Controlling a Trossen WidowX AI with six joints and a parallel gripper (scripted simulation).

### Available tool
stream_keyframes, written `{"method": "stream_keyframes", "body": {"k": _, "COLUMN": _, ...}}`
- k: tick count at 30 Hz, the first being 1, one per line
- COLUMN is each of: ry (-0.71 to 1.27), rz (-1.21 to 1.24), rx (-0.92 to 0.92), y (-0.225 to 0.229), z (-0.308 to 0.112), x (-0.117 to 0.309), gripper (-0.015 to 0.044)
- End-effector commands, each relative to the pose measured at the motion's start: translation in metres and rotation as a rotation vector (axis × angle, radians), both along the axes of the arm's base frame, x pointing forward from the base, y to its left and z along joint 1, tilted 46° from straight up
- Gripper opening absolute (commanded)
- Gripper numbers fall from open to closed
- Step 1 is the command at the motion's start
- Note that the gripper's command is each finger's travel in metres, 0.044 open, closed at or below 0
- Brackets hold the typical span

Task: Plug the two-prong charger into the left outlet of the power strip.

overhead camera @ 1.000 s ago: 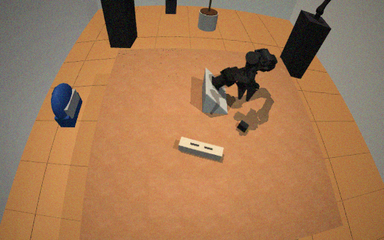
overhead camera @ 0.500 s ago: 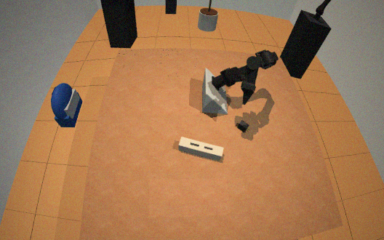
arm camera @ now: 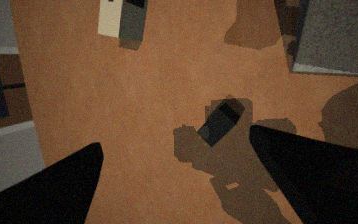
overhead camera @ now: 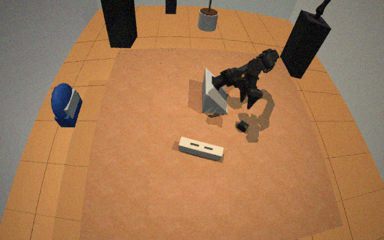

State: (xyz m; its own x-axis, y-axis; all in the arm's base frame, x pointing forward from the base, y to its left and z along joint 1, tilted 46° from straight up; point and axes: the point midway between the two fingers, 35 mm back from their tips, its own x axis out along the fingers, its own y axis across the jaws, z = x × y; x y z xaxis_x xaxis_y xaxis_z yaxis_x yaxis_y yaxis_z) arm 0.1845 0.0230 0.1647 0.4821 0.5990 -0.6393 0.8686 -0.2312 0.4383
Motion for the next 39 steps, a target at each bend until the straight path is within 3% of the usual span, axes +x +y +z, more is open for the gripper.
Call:
{"method": "stream_keyframes", "body": {"k": 1, "ry": -0.052, "rz": 0.084, "rx": -0.052, "y": 0.002, "z": 0.001, "x": 0.003, "gripper": 0.044}}
{"method": "stream_keyframes", "body": {"k": 39, "ry": -0.582, "rz": 0.97, "rx": -0.383, "y": 0.039, "z": -0.015, "x": 0.018, "gripper": 0.044}}
